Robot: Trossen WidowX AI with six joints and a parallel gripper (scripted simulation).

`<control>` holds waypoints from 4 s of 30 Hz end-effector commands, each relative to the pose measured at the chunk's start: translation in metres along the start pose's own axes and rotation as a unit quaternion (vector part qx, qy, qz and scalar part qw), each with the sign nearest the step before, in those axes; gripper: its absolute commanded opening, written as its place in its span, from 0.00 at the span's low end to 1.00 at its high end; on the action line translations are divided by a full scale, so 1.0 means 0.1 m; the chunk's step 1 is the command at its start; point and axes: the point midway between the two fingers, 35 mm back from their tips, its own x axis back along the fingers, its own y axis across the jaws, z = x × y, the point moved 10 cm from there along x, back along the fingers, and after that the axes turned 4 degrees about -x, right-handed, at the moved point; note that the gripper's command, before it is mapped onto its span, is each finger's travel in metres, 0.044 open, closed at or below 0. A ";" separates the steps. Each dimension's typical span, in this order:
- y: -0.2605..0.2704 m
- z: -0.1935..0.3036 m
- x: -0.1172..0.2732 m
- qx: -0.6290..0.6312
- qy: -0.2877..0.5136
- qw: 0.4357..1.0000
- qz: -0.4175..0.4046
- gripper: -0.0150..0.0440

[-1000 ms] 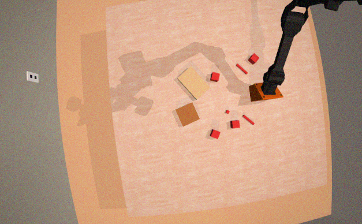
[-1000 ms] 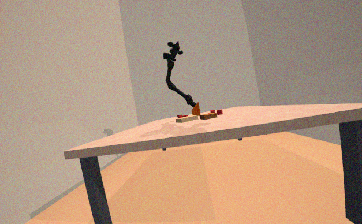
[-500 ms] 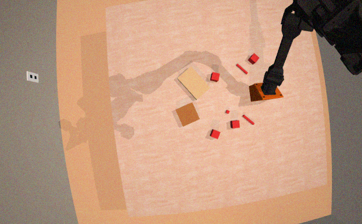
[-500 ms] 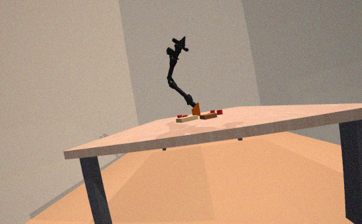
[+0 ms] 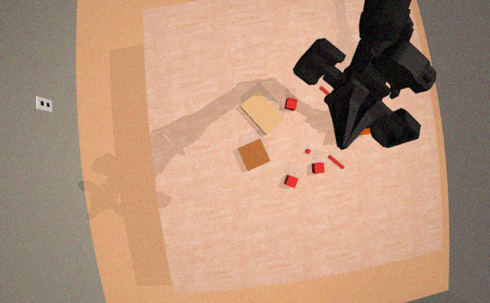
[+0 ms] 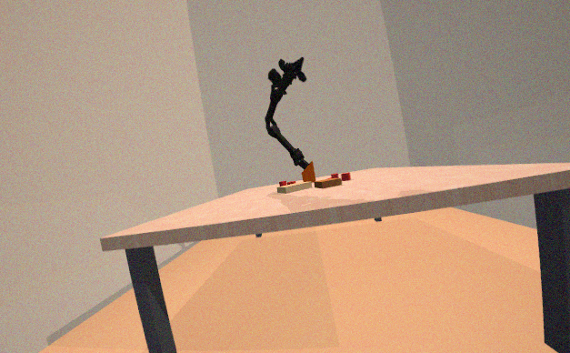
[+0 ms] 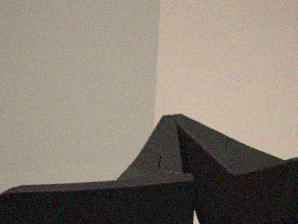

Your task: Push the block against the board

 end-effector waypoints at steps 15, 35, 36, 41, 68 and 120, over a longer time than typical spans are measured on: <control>-0.50 1.34 -0.30 -0.070 0.253 0.961 0.084 0.25; -0.92 2.93 -0.06 -0.116 0.546 0.816 0.150 0.25; -0.93 3.00 -0.03 -0.118 0.559 0.807 0.152 0.25; -0.99 3.37 0.12 -0.128 0.621 0.757 0.157 0.25; -1.05 4.62 0.89 -0.125 0.812 0.555 0.129 0.25; -0.95 4.84 1.38 -0.122 0.814 0.554 0.129 0.25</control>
